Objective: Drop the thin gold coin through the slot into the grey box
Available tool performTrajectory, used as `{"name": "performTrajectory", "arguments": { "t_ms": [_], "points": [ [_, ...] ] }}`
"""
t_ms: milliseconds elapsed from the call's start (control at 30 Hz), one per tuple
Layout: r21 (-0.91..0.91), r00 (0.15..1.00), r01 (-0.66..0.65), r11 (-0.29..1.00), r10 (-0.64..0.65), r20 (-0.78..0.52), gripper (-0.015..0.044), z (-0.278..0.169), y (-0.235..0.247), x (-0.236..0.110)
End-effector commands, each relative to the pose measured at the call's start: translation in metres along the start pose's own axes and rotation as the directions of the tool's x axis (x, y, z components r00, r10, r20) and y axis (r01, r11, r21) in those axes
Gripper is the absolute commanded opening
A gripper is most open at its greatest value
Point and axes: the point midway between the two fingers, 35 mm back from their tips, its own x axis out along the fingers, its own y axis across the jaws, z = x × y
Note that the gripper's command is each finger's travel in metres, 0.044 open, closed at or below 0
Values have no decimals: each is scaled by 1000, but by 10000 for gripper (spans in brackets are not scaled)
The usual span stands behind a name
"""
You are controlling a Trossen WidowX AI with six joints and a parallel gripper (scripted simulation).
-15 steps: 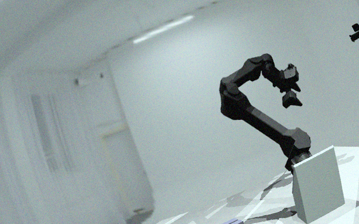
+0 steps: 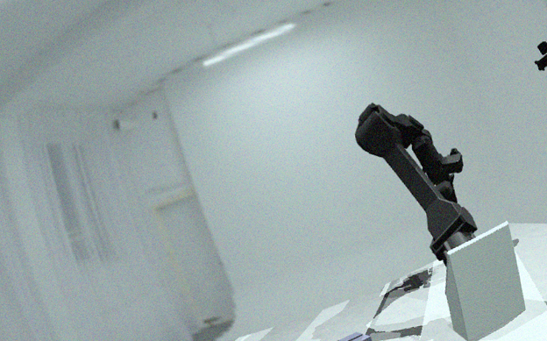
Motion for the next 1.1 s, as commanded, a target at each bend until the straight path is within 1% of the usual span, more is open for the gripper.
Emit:
{"name": "performTrajectory", "arguments": {
  "t_ms": [0,133,233,367,467,533,767,900,1067],
  "points": [
    [-89,994,97,991,-101,-50,161,-30,-22,23],
    [-220,969,202,954,-227,-95,161,-70,-54,47],
    [-331,942,264,906,-316,-113,161,-102,-82,58],
    [-489,900,318,812,-421,-114,161,-143,-125,65],
    [-616,869,326,717,-484,-102,161,-172,-160,65],
    [-692,846,299,657,-519,-127,161,-194,-183,59],
    [-890,794,240,388,-606,-50,161,-245,-271,34],
    [-963,791,177,204,-612,16,161,-262,-323,11],
    [-997,815,59,-42,-575,72,161,-273,-387,-27]
  ]
}}
